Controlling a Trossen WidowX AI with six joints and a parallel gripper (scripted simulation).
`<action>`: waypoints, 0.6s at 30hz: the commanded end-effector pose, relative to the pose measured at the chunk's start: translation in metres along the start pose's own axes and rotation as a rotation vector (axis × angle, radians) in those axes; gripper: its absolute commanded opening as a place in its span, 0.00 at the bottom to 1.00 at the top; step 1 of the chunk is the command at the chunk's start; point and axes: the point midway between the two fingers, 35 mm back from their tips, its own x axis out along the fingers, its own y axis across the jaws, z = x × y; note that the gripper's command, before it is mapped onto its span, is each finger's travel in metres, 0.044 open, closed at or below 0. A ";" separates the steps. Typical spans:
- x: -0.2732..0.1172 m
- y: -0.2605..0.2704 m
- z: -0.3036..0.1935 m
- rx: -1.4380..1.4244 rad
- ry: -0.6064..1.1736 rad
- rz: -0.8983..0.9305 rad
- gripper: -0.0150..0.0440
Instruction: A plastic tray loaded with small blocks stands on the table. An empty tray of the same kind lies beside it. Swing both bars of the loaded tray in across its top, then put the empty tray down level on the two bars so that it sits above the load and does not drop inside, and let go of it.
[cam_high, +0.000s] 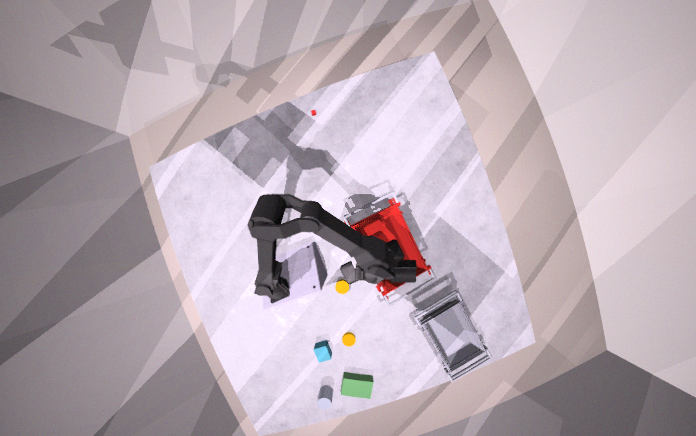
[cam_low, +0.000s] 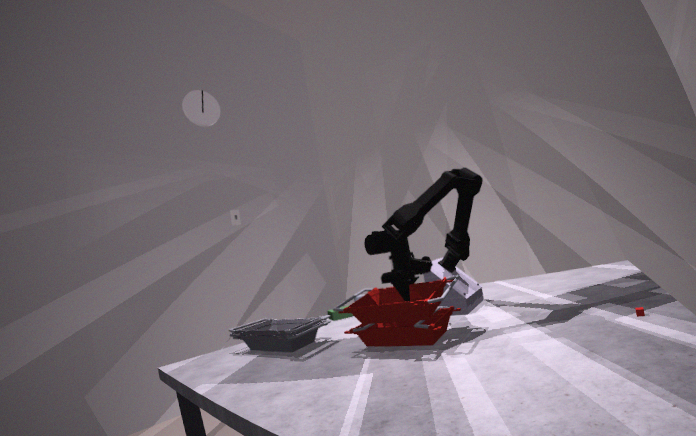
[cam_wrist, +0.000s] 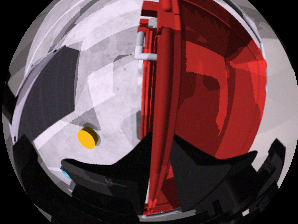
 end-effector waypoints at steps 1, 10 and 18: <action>0.006 0.006 0.002 0.011 -0.002 0.030 0.25; 0.012 0.008 0.002 0.010 -0.002 0.027 0.25; 0.014 0.009 0.002 0.011 -0.002 0.030 0.25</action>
